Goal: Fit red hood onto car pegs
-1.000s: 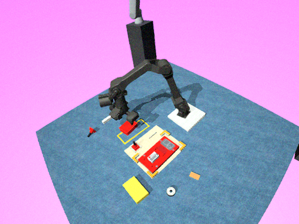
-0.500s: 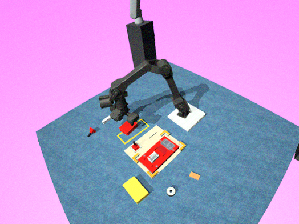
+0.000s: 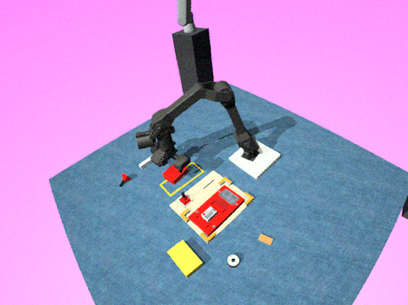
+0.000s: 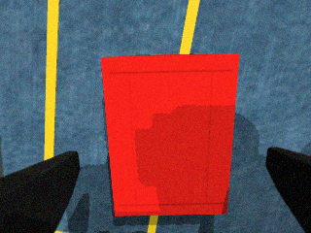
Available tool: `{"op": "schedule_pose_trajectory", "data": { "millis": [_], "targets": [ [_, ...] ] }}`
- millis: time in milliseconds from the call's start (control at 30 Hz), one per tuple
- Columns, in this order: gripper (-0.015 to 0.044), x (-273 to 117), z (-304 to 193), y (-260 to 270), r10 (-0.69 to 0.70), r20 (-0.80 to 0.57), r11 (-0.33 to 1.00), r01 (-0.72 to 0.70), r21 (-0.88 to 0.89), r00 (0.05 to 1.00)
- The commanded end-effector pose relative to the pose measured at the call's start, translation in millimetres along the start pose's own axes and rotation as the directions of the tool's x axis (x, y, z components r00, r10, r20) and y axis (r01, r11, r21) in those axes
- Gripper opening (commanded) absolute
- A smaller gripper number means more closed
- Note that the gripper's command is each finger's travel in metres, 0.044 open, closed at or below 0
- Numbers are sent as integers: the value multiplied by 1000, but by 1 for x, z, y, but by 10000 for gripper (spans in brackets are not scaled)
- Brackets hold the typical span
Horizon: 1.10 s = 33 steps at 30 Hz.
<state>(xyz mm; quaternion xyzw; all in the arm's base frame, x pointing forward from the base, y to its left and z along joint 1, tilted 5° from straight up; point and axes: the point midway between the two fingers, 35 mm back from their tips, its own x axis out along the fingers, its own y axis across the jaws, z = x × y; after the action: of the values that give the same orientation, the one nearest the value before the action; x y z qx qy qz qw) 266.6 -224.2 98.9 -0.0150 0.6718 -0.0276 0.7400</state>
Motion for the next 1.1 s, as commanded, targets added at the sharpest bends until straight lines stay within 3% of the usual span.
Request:
{"op": "schedule_pose_trajectory", "data": {
  "millis": [0, 1067],
  "targets": [
    [440, 2, 0, -1, -4, -2, 1000, 4, -3, 1000],
    [440, 19, -2, 0, -4, -2, 1000, 4, -3, 1000]
  ]
}}
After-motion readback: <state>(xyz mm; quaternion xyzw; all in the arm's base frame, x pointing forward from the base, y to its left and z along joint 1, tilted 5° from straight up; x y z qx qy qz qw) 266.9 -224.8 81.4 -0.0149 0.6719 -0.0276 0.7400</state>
